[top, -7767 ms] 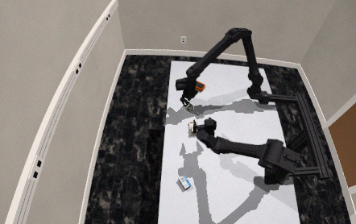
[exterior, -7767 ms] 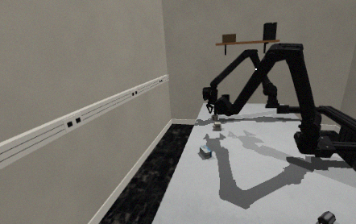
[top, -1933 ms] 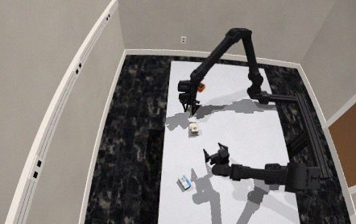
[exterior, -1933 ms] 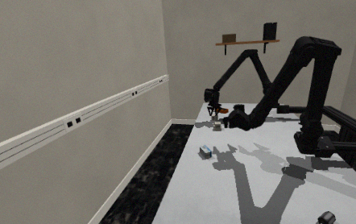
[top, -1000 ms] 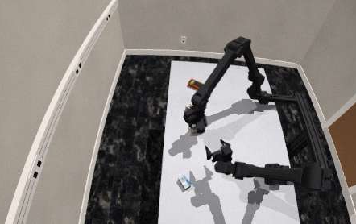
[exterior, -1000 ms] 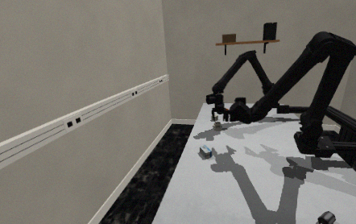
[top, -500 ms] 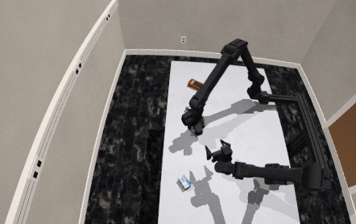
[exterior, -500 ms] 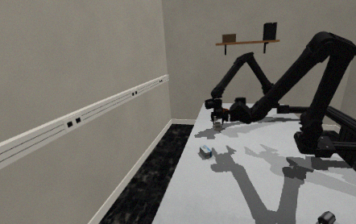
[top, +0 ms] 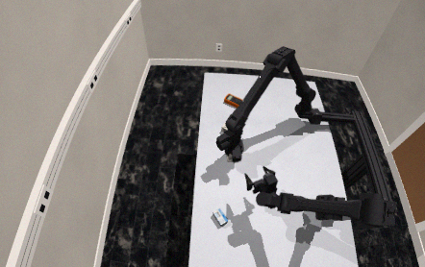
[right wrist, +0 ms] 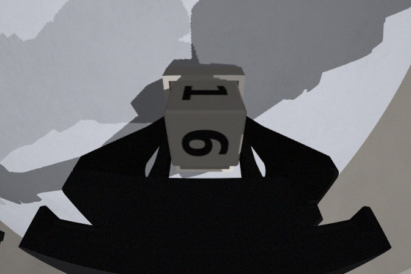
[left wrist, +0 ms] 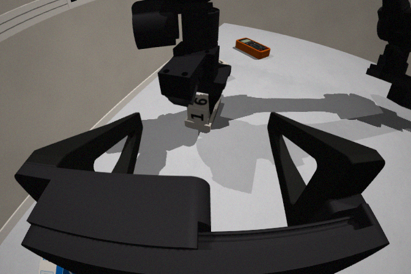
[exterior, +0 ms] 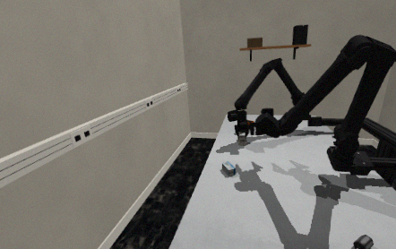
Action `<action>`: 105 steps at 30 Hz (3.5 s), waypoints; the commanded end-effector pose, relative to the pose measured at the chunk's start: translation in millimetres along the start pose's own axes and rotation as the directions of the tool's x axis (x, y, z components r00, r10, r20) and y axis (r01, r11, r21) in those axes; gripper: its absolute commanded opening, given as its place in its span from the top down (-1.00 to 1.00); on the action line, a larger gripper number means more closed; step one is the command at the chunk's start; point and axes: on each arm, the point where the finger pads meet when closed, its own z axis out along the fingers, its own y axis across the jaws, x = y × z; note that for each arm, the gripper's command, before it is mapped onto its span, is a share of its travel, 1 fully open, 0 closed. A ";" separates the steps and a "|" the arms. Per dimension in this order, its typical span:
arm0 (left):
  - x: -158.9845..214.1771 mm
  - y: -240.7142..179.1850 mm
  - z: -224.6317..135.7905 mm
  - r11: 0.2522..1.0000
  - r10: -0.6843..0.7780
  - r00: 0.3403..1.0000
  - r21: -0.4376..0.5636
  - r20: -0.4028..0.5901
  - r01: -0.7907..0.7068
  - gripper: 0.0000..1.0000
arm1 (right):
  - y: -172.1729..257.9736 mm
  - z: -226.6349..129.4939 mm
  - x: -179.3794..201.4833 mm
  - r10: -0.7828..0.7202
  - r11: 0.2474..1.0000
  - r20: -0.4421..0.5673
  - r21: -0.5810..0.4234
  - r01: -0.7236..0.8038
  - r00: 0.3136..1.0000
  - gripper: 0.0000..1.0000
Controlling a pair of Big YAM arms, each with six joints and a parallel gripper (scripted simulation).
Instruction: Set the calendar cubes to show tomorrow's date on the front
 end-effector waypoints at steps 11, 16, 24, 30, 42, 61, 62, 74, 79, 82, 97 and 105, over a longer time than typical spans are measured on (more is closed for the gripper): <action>-25.4 18.6 1.3 0.999 0.048 0.998 -0.027 0.035 -0.047 -1.00 | -14.1 -64.5 -11.2 0.000 0.999 0.027 0.044 -0.001 1.000 0.19; -25.4 18.6 1.3 0.999 0.048 0.998 -0.027 0.035 -0.047 -1.00 | -14.1 -78.7 -10.6 0.001 0.999 0.026 0.047 -0.002 1.000 0.19; -25.4 18.6 1.3 0.999 0.048 0.998 -0.027 0.035 -0.047 -1.00 | 10.4 -53.5 -9.3 0.267 0.964 0.013 0.012 -0.267 0.964 0.19; -25.4 18.6 1.3 0.999 0.048 0.998 -0.027 0.035 -0.047 -1.00 | 21.3 -61.2 -9.3 0.490 0.871 0.036 0.021 -0.491 0.871 0.19; -25.4 18.6 1.3 0.999 0.048 0.998 -0.027 0.035 -0.047 -1.00 | 41.3 -59.2 -9.7 0.780 0.624 0.054 0.006 -0.781 0.624 0.19; -23.7 10.5 1.4 0.998 0.064 0.997 0.010 0.038 -0.065 -1.00 | 76.4 -52.5 -7.8 0.997 0.049 0.058 -0.037 -0.998 0.047 0.19; -23.7 10.6 1.4 0.998 0.065 0.997 0.009 0.038 -0.065 -1.00 | 78.5 -52.1 -7.5 0.998 0.015 0.057 -0.039 -0.999 0.013 0.19; -24.3 11.2 1.4 0.998 0.062 0.997 0.007 0.040 -0.063 -1.00 | 109.9 -41.2 1.4 0.929 -0.367 0.030 -0.044 -0.929 -0.368 0.19; -24.3 11.2 1.4 0.998 0.062 0.997 0.007 0.040 -0.063 -1.00 | 126.0 -35.2 7.3 0.855 -0.517 0.019 -0.038 -0.855 -0.518 0.19; -24.3 11.2 1.4 0.998 0.062 0.997 0.007 0.040 -0.063 -1.00 | 136.7 -30.3 11.3 0.806 -0.591 0.013 -0.029 -0.806 -0.592 0.19; -24.3 11.2 1.4 0.998 0.062 0.997 0.007 0.040 -0.063 -1.00 | 141.2 -3.8 17.8 0.794 -0.608 0.003 0.003 -0.794 -0.608 0.19; -24.3 11.2 1.4 0.998 0.062 0.997 0.007 0.040 -0.063 -1.00 | 138.8 4.5 19.8 0.788 -0.615 0.002 -0.004 -0.788 -0.615 0.19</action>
